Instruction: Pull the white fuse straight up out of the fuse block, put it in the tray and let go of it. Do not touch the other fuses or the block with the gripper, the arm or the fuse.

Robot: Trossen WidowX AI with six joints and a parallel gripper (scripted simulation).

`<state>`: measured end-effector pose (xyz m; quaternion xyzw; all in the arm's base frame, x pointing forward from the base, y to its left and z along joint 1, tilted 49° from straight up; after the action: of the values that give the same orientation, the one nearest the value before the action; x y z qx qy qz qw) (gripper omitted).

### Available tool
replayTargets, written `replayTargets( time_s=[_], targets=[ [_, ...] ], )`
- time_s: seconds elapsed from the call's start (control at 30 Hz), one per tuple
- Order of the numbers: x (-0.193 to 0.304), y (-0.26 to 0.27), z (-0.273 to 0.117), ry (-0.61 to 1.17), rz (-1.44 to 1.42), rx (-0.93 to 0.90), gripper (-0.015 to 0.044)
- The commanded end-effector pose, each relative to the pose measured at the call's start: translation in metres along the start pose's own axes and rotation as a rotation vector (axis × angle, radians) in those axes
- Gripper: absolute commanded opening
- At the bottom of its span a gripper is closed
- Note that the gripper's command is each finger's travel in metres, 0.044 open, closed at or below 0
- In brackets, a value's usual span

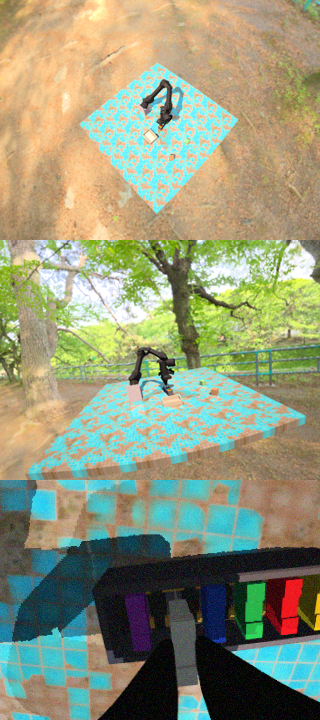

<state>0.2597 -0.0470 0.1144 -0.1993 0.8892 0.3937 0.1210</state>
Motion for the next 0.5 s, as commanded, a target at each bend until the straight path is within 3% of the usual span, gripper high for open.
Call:
replayTargets(
  time_s=[0.0,0.47],
  targets=[
    [-0.0013,0.0000,-0.0037,0.002,-0.007,0.006,0.0000],
    [-0.0009,0.0003,-0.0107,0.001,-0.006,0.005,0.0000]
  ],
)
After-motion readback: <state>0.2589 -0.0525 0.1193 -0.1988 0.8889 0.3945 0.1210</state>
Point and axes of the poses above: the point midway between the two fingers, 35 mm back from their tips, its own z axis out along the fingers, its own y axis across the jaws, x = y × z, the point moved 10 cm from there along -z, back along the fingers, and after that the axes turned 14 degrees about -z, right-handed, at the moved point
